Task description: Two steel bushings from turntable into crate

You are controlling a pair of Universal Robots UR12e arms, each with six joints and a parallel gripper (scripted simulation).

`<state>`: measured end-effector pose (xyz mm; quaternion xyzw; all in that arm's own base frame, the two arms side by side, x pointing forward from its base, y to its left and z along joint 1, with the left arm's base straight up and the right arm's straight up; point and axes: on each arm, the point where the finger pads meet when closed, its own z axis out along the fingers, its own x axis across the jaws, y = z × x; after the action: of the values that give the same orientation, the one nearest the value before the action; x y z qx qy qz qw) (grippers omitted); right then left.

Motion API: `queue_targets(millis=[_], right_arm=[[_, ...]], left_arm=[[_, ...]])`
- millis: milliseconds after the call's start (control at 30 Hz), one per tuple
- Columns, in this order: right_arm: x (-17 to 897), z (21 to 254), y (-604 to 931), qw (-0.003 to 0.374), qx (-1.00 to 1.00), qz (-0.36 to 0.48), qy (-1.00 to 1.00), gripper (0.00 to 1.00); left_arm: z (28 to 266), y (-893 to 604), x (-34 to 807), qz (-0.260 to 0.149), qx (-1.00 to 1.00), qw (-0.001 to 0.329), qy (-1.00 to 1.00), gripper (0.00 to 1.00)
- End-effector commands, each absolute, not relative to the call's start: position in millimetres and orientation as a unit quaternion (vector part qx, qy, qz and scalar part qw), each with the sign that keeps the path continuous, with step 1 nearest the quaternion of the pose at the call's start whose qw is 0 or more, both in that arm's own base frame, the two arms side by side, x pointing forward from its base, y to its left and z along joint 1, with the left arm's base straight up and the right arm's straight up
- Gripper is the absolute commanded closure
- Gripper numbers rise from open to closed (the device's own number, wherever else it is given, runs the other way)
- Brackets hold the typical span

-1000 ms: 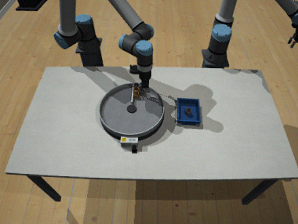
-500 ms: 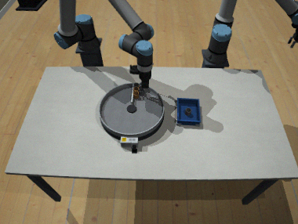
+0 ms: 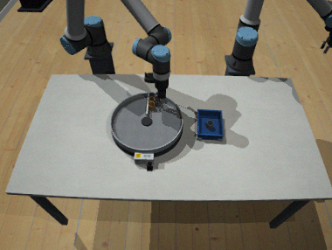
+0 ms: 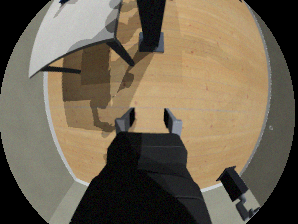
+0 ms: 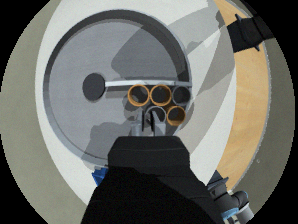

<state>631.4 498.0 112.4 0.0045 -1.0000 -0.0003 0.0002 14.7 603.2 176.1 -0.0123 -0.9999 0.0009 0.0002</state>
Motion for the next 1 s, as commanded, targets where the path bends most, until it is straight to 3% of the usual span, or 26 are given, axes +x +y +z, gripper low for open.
queue_targets(millis=[0,467,967], right_arm=[[631.8,112.8,498.4,0.000,0.004,-0.001,-1.000,0.64],[631.8,92.9,498.4,0.000,0.004,-0.001,-1.000,0.64],[631.8,89.5,498.4,0.000,0.004,-0.001,-1.000,0.64]], left_arm=[[177.0,603.9,14.9,0.000,-0.012,0.000,-1.000,0.00],[177.0,603.9,14.9,0.000,-0.012,0.000,-1.000,0.00],[177.0,603.9,14.9,0.000,-0.012,0.000,-1.000,0.00]])
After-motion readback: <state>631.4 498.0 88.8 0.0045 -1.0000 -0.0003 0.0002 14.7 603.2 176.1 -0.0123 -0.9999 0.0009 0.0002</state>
